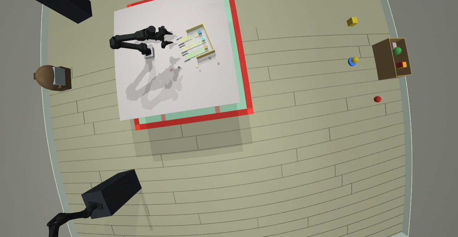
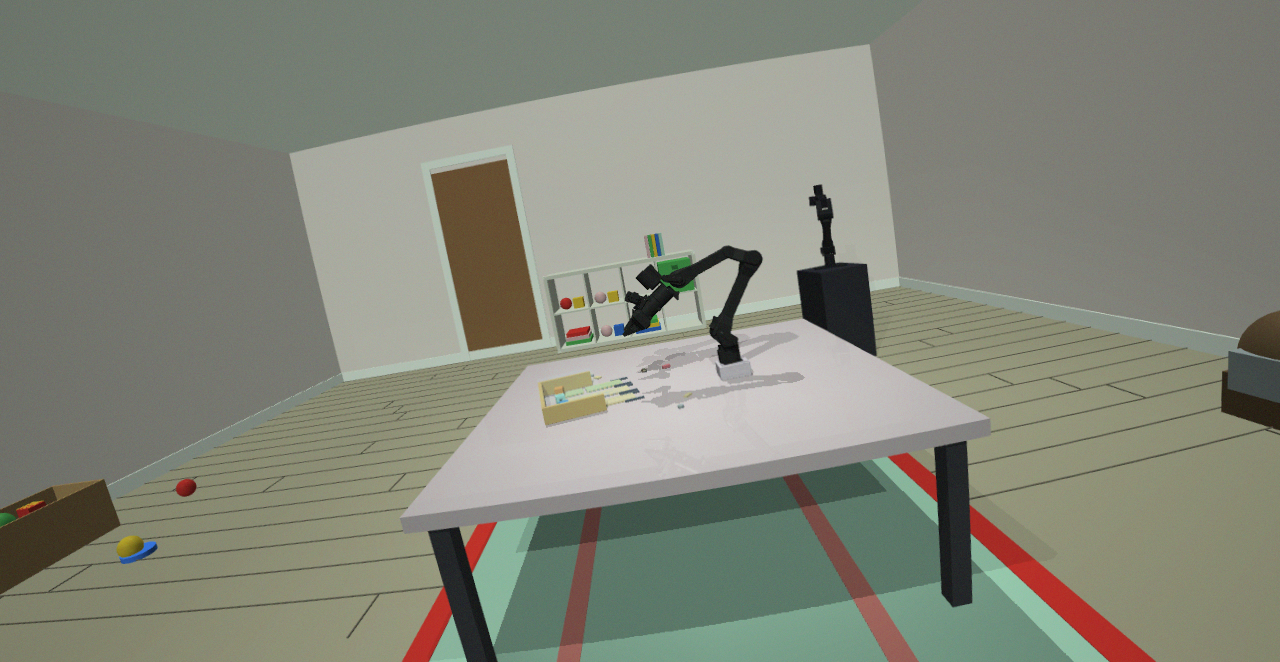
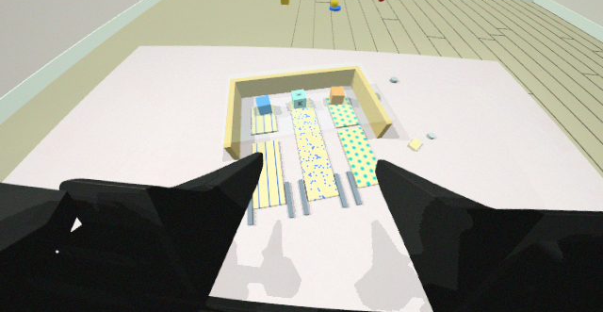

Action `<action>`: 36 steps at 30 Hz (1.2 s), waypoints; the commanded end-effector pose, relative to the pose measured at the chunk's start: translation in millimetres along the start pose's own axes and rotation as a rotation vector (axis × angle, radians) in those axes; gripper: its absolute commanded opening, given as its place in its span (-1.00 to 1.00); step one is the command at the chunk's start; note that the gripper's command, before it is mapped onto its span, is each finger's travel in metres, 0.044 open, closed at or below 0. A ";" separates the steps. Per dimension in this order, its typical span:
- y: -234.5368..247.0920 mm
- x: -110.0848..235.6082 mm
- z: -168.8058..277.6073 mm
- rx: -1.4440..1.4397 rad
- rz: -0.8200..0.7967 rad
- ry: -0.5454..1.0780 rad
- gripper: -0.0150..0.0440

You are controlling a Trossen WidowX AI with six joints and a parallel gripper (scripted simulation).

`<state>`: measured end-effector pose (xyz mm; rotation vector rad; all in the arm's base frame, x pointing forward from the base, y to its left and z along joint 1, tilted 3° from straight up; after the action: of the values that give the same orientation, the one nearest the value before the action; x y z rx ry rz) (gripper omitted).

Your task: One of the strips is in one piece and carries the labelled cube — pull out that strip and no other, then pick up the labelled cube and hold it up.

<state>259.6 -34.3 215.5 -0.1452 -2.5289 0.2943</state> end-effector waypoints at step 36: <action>-18.3 -154.1 14.6 0.228 -0.326 0.888 -0.49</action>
<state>377.2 -80.2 131.6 0.1843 -1.5962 0.2967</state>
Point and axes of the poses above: the point midway between the two fingers, 35 mm back from their tips, its own x axis back along the fingers, its own y axis across the jaws, z = x × y, the point moved 5 cm from there along x, back along the fingers, and after that the axes turned 13 degrees about x, right-handed, at the moved point
